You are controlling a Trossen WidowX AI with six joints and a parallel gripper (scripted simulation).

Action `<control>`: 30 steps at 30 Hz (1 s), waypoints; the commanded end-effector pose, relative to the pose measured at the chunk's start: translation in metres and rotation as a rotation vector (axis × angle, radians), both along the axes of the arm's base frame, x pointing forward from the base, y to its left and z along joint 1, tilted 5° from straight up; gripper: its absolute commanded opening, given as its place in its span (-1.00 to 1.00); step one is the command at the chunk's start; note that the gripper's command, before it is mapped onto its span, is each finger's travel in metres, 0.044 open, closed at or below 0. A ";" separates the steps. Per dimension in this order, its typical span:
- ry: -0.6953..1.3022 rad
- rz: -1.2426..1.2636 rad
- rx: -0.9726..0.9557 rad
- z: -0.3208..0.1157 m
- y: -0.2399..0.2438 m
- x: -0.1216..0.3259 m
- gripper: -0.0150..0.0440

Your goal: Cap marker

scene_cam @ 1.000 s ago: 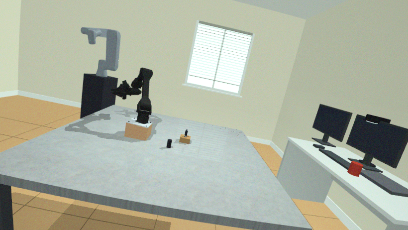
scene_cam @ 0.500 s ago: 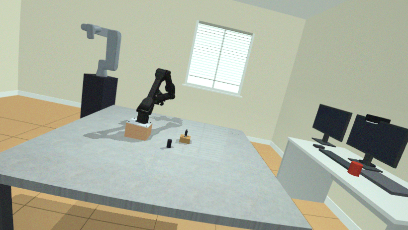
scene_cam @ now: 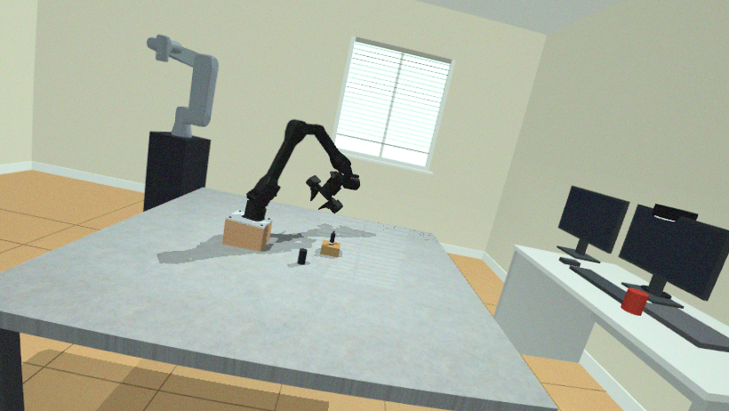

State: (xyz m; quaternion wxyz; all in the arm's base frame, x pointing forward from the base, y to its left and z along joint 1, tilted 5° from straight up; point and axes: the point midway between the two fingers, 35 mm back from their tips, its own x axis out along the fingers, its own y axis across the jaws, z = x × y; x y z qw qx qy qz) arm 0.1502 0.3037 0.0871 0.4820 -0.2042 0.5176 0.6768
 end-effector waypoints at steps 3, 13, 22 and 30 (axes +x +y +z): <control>0.022 -0.434 -0.177 -0.005 -0.070 0.064 0.31; 0.135 -1.283 -0.458 -0.013 -0.230 0.121 0.31; 0.296 -2.066 -0.663 -0.016 -0.367 0.091 0.31; 0.327 -2.194 -0.692 -0.019 -0.383 0.079 0.31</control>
